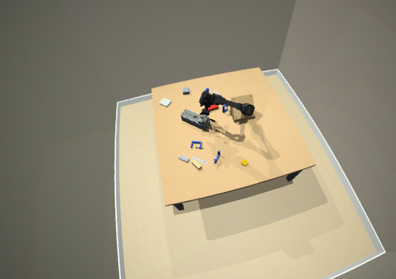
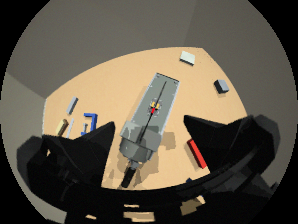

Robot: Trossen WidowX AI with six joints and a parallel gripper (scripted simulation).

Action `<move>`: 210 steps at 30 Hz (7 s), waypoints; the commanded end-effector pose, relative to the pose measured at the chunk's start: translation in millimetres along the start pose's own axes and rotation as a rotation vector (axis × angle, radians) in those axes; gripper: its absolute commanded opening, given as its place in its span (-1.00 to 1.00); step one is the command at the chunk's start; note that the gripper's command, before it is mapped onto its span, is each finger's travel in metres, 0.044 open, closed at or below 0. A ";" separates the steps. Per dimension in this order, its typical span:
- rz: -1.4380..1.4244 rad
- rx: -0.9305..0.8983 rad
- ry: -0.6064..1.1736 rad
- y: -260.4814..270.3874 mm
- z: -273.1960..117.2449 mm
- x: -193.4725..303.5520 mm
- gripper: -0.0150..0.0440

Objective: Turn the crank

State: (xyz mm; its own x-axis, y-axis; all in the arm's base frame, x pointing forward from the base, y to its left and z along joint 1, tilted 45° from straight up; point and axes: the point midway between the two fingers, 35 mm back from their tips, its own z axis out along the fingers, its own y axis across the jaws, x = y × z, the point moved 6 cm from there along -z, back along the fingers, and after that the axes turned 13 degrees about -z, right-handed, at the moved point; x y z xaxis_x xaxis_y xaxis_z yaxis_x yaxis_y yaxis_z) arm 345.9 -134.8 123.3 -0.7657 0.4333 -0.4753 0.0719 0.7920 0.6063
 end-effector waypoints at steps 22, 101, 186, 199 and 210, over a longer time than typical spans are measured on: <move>-0.164 -0.133 -0.073 -38.5 54.3 22.0 1.00; 0.374 0.355 -0.027 99.7 -11.9 82.2 1.00; 0.376 0.352 -0.027 99.6 30.7 125.1 -0.49; 0.376 0.352 -0.027 99.1 31.2 125.9 -0.49; 0.376 0.352 -0.027 98.9 31.5 126.3 -0.49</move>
State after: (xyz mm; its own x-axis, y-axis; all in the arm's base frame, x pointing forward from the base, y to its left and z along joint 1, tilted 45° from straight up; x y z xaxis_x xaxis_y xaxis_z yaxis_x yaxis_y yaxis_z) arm 280.5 12.2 110.0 -0.6251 0.7217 -0.2972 0.5396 0.6747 0.5036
